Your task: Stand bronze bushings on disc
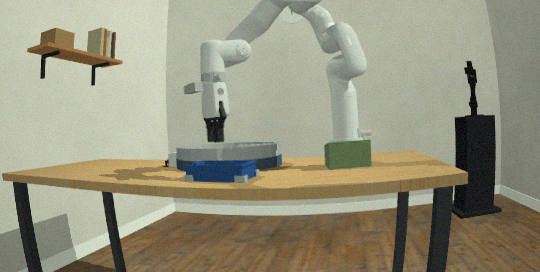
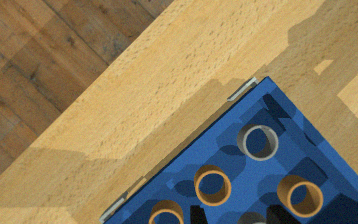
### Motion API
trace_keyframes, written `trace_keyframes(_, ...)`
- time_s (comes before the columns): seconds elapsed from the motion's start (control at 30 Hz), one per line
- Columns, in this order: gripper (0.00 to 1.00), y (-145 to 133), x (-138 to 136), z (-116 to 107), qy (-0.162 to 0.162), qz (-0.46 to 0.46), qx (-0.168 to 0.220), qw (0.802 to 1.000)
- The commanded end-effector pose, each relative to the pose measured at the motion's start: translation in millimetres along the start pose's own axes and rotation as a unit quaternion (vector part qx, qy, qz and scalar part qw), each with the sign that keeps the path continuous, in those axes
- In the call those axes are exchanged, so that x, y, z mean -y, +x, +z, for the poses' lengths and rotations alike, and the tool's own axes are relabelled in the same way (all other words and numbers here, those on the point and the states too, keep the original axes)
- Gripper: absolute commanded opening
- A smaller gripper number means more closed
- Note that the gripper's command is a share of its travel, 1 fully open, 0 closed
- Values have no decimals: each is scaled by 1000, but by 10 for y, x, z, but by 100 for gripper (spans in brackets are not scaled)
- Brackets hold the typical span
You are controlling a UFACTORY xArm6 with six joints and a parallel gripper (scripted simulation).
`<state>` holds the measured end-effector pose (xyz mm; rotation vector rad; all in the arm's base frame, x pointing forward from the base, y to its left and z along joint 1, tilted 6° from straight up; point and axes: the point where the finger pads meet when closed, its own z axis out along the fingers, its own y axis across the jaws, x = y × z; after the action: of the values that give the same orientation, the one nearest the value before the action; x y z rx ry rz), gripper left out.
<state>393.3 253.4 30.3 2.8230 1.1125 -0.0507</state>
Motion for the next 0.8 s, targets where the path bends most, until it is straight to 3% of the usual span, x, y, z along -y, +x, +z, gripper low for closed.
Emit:
trace_keyframes(0.0,41,15,-3,-17,0,0,-2,1000)
trace_keyframes(0.37,41,15,-3,26,0,0,-2,1000)
trace_keyframes(0.77,41,17,-4,523,0,0,-2,1000)
